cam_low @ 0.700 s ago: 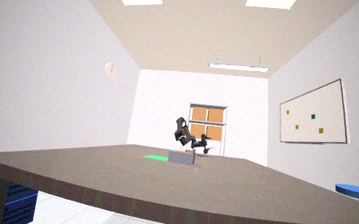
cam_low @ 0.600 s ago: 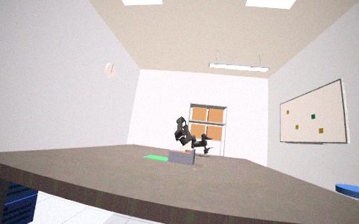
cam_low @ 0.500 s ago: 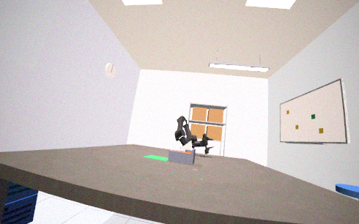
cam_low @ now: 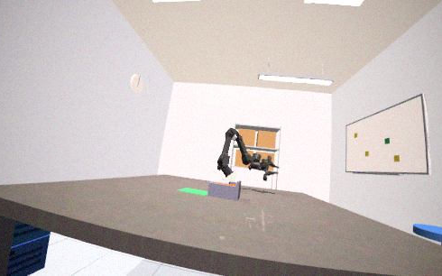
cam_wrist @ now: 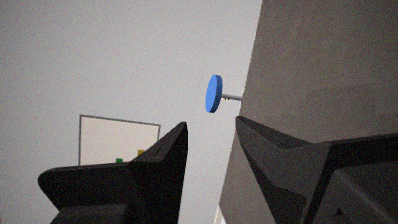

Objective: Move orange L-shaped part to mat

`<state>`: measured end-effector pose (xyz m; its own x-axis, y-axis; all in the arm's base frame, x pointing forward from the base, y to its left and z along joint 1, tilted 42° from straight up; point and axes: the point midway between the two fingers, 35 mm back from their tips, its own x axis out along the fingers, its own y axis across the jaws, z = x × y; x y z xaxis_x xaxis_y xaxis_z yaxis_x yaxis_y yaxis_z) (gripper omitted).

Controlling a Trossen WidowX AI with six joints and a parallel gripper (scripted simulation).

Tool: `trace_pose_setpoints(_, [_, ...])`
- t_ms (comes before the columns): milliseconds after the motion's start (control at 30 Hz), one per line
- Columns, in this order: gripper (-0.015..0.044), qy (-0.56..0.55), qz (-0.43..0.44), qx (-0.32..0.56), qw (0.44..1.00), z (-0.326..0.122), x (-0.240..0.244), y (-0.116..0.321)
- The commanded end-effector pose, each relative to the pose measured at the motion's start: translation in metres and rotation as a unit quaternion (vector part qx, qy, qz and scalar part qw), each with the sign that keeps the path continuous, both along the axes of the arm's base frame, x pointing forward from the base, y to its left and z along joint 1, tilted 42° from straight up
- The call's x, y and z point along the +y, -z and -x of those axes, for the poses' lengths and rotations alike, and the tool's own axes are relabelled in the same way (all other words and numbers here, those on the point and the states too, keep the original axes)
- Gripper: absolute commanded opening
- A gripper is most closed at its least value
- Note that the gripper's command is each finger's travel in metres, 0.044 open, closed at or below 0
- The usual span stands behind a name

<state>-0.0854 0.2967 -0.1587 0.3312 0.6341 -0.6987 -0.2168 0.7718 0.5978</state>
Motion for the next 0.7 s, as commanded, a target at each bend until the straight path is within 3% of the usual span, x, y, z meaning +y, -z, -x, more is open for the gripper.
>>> trace_pose_setpoints(0, [0.0180, 0.063, 0.064, -0.041, 0.995, -0.058, 0.023, -0.003])
trace_pose_setpoints(333, [0.0180, 0.186, 0.217, -0.079, 0.955, -0.194, 0.019, -0.028])
trace_pose_setpoints(667, [0.0180, 0.253, 0.360, -0.057, 0.896, -0.293, -0.034, -0.065])
